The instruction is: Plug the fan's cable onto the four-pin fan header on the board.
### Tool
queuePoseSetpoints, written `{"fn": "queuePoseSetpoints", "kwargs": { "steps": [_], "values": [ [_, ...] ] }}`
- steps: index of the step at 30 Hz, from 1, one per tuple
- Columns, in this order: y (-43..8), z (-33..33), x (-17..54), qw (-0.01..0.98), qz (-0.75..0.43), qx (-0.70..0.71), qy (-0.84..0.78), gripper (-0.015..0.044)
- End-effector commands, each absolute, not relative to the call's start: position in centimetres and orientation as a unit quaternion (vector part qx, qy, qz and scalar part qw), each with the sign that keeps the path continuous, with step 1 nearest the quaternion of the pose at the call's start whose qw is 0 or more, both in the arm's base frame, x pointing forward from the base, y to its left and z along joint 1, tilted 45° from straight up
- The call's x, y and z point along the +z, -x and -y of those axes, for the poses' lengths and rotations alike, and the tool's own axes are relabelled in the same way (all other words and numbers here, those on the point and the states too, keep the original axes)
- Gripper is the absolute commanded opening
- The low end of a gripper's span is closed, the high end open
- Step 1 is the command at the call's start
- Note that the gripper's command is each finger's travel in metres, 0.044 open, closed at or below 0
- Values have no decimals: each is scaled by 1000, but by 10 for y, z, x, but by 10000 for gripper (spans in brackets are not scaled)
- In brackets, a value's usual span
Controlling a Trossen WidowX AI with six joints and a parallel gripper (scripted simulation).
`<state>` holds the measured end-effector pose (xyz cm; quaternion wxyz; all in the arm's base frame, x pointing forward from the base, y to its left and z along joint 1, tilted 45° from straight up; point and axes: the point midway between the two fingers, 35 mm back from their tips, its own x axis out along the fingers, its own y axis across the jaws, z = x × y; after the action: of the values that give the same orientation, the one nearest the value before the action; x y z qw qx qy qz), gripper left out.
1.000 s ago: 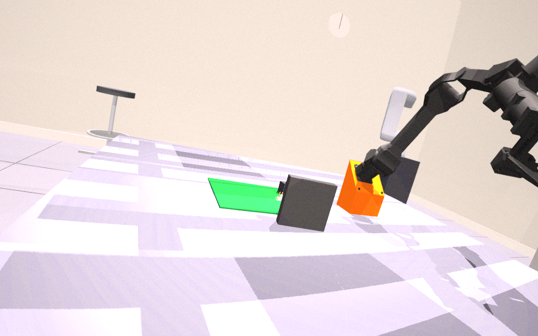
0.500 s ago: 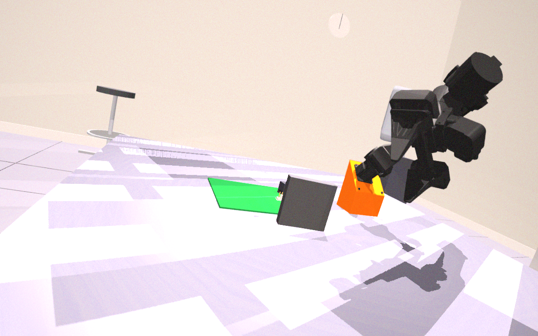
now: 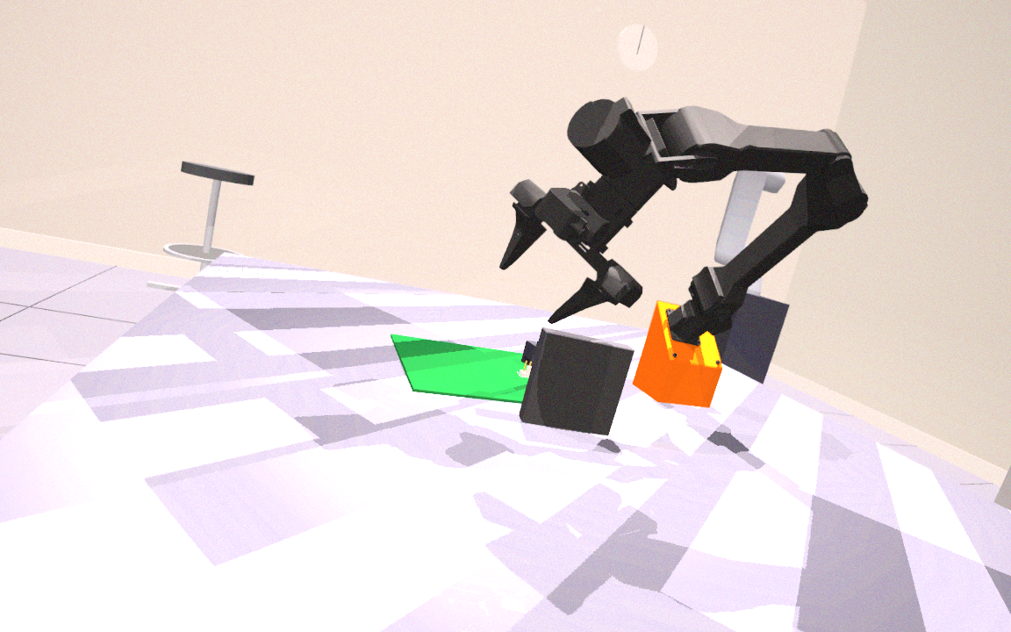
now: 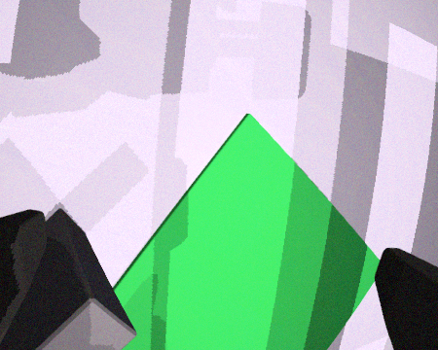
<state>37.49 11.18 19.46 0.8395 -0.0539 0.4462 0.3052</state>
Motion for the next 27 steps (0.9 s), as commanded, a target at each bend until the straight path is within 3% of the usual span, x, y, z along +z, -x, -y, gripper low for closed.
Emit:
{"fn": "queuePoseSetpoints", "kwargs": {
  "steps": [1, 9, 16, 27],
  "values": [
    [-371, -65, 149, 807, -541, 227, -63, 440],
    [-327, 29, 63, 631, -680, -4, -373, 440],
    [-263, 83, 16, 352, -683, -198, -608, 440],
    [-265, 67, -5, 344, -681, -203, -613, 440]
  ]
}}
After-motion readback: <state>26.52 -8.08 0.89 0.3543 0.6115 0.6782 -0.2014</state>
